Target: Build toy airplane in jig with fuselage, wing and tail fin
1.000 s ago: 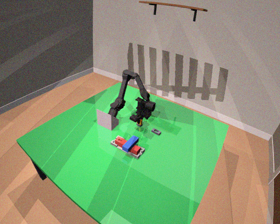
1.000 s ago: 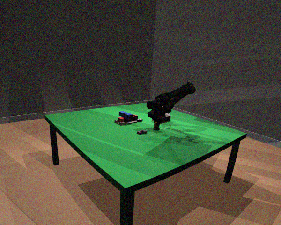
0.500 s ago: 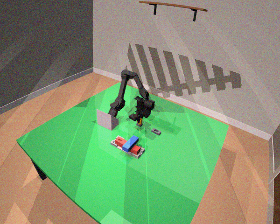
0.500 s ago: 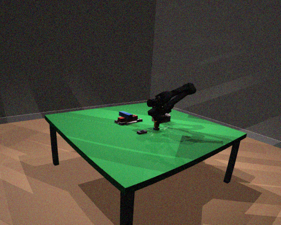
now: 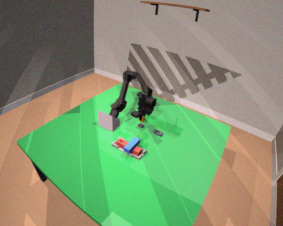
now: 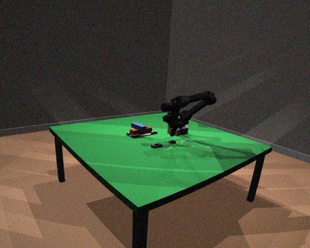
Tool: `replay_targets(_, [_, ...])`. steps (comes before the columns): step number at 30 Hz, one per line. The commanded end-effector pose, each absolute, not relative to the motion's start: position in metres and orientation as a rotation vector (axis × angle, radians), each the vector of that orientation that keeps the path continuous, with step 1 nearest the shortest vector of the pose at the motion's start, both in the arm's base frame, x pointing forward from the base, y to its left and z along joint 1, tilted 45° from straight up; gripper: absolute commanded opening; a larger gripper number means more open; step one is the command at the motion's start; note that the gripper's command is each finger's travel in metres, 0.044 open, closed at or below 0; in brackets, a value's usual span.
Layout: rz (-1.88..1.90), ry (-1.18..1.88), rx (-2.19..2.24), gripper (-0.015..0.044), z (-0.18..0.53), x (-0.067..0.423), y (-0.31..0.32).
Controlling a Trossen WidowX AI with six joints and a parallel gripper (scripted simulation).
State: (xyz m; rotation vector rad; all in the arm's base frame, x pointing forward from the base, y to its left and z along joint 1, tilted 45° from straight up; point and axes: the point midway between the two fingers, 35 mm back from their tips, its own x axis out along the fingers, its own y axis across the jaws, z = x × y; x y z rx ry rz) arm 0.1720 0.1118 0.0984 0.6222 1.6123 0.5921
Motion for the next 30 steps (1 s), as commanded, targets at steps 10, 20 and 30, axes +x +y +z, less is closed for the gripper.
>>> replay_targets(10, [0.572, 1.616, 0.614, 0.0, 0.128, 0.181, 0.082])
replay_targets(20, [0.569, 1.626, 0.619, 0.0, 0.153, 0.181, 0.062])
replay_targets(30, [0.574, 1.629, 0.616, 0.0, 0.157, 0.185, 0.051])
